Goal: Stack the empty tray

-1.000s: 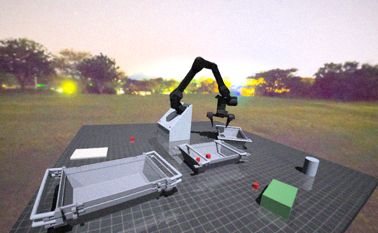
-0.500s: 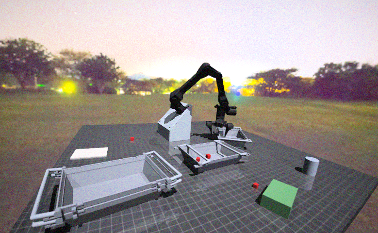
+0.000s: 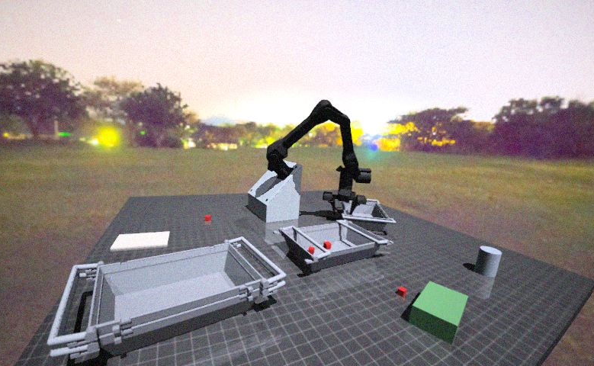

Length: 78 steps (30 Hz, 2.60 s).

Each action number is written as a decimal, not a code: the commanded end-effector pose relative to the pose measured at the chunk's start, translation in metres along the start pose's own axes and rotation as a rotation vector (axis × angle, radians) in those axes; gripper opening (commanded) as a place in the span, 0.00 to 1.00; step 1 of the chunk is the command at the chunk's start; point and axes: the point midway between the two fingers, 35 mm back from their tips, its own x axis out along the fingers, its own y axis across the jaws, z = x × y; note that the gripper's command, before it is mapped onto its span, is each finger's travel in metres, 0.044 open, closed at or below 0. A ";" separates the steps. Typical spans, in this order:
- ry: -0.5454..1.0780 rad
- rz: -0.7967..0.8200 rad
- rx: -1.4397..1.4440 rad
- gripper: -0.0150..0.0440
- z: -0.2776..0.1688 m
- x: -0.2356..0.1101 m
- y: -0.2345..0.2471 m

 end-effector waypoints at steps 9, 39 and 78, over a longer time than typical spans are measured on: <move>-0.003 0.001 -0.003 0.58 0.000 0.000 0.000; -0.002 0.002 -0.003 0.25 0.001 -0.014 0.002; 0.002 0.006 -0.004 0.25 -0.009 -0.126 0.039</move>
